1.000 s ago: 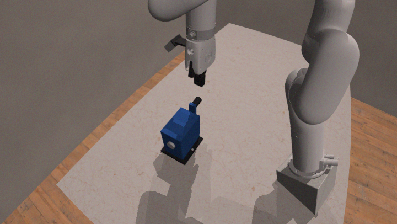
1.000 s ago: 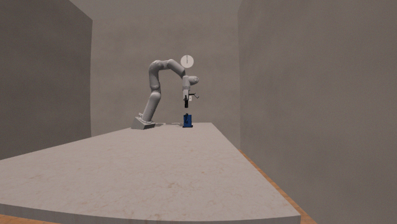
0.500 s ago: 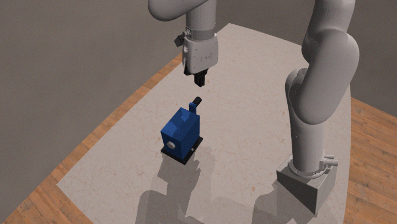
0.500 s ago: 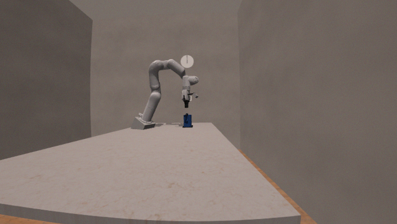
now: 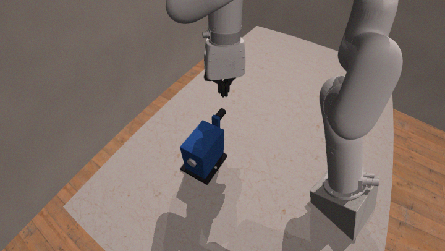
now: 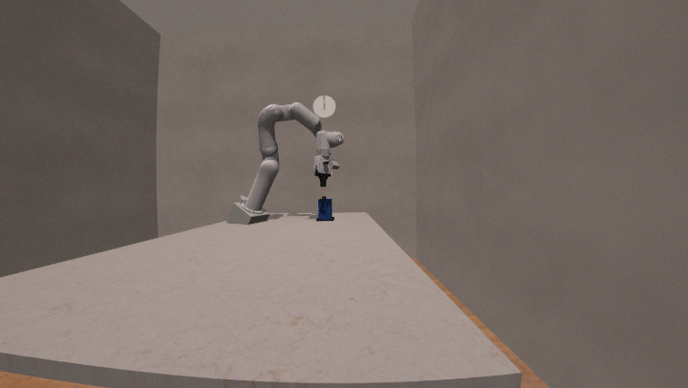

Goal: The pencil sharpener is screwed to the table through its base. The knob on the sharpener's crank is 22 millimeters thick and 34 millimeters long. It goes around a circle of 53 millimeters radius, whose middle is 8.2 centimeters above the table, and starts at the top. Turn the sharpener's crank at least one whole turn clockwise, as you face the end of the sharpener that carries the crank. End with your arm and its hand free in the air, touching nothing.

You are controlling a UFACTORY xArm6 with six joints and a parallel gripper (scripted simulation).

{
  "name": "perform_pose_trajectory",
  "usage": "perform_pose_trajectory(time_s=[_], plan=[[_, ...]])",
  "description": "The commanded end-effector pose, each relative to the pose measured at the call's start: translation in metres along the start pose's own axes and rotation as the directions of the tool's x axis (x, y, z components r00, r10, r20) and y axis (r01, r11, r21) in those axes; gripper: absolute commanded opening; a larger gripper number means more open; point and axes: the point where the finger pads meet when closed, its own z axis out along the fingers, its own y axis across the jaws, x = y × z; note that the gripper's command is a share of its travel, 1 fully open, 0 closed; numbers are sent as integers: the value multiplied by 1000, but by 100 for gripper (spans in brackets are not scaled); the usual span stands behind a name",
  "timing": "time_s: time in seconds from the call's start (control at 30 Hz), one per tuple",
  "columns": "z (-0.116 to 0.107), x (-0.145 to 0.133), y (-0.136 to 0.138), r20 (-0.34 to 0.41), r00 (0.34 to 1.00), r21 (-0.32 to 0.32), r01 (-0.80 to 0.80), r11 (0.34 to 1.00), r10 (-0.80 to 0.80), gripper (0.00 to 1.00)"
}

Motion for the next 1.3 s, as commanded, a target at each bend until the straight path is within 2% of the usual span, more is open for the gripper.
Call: perform_pose_trajectory(time_s=[0.0,0.23,0.47,0.53,0.73,0.9,1.17,1.2,1.27], plan=[[-1,1,0,-22,988,-5,-155,988,155,0],[-1,1,0,-23,944,-1,-329,944,329,0],[-1,1,0,-23,869,3,-495,869,495,0],[-1,1,0,-23,869,3,-495,869,495,0],[-1,1,0,-22,764,7,-645,764,645,0],[-1,1,0,-21,720,9,-694,720,694,0],[-1,1,0,-21,712,9,-702,712,702,0],[-1,1,0,-21,712,9,-702,712,702,54],[-1,1,0,-21,712,9,-702,712,702,54]])
